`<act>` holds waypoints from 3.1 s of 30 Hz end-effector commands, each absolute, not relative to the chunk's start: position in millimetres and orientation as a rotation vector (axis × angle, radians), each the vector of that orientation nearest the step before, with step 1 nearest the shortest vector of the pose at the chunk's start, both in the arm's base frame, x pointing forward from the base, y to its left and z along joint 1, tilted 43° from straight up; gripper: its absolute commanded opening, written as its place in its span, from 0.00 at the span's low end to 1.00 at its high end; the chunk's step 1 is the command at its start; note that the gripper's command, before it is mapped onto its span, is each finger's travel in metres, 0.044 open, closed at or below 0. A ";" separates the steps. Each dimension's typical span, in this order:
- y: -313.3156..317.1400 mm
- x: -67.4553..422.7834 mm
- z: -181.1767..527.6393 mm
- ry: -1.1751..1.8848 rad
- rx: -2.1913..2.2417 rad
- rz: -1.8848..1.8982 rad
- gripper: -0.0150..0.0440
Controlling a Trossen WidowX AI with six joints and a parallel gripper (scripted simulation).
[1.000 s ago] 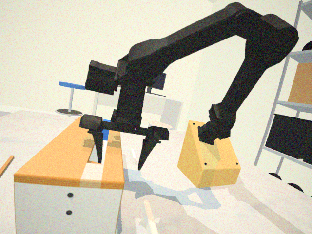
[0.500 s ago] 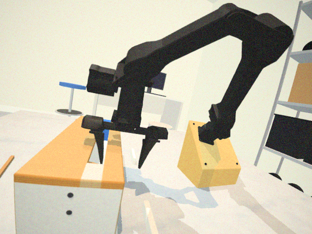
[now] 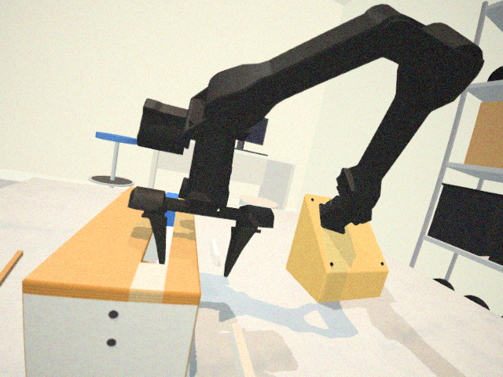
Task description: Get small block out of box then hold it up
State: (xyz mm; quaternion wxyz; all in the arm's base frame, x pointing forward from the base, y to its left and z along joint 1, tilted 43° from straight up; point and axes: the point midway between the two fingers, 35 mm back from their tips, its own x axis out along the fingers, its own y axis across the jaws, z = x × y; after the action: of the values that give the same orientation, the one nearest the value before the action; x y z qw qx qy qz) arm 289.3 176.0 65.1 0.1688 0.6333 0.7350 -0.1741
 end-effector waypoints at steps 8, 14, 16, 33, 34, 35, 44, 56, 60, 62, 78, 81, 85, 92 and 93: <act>185.4 287.3 71.8 2.096 1.796 -0.495 0.93; 189.9 286.9 75.9 2.097 1.796 -0.495 0.93; 191.3 286.8 77.3 2.097 1.796 -0.495 0.93; 160.9 295.0 121.9 2.090 1.799 -0.500 0.93; 157.2 295.3 125.7 2.090 1.800 -0.499 0.93; 155.9 295.4 127.0 2.091 1.801 -0.499 0.93; 150.9 312.1 136.0 1.891 1.603 -0.058 0.74; 166.1 291.7 145.9 1.379 0.602 0.819 0.74; 170.6 284.9 150.0 1.131 0.206 1.055 0.74; 172.7 281.6 152.1 0.998 0.007 1.155 0.74; 183.9 261.1 170.2 -0.059 -1.366 1.519 0.74; 185.0 258.4 173.3 -0.242 -1.573 1.524 0.74; 186.4 254.8 177.6 -0.494 -1.846 1.505 0.74; 187.2 252.7 180.2 -0.662 -2.019 1.478 0.74; 187.2 252.7 180.2 -0.662 -2.019 1.478 0.74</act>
State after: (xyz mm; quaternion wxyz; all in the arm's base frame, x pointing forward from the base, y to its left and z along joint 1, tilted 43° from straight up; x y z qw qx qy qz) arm 262.0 183.8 182.2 -0.4327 0.6585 0.1264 -0.6027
